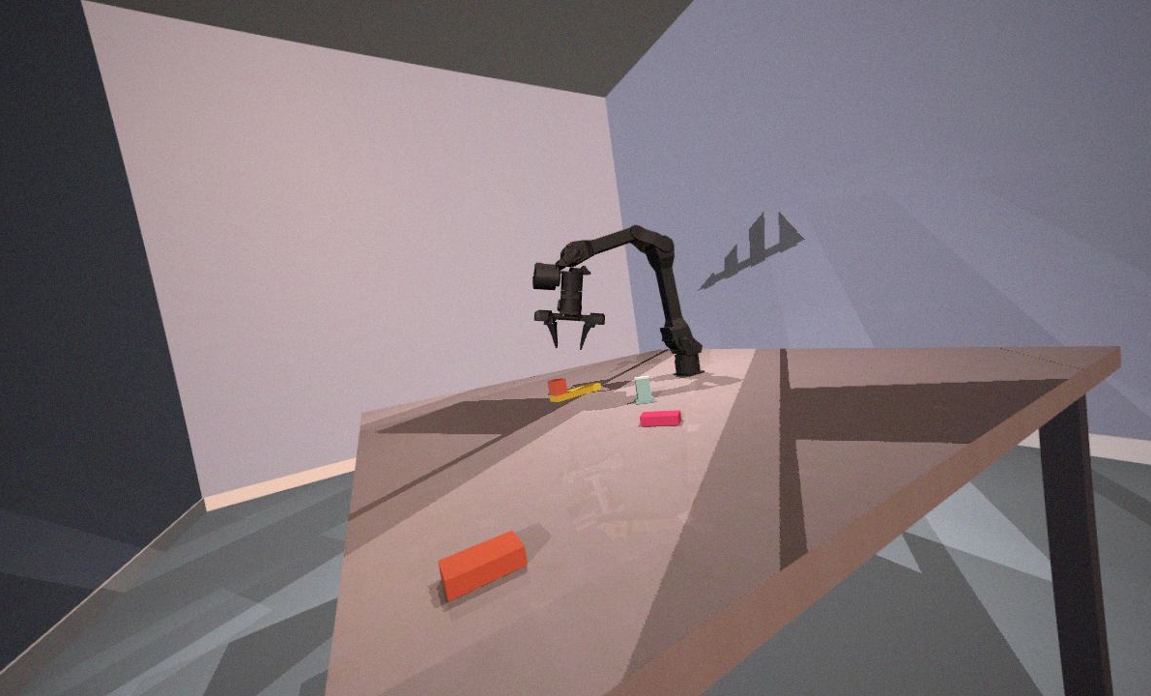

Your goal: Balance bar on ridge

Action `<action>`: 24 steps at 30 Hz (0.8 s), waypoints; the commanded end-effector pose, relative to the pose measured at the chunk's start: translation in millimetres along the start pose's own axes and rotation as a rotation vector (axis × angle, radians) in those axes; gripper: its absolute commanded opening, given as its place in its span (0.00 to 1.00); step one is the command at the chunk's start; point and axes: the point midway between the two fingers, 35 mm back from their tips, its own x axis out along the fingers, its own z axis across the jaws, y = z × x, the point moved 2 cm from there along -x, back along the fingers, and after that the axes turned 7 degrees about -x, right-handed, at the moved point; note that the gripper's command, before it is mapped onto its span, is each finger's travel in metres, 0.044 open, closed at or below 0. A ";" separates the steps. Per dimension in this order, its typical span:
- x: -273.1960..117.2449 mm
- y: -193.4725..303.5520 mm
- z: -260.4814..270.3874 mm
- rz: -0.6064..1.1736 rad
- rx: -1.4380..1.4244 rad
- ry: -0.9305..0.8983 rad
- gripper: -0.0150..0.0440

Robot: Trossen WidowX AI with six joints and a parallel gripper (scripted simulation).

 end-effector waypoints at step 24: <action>10.5 3.9 -1.3 -0.010 0.800 0.216 0.79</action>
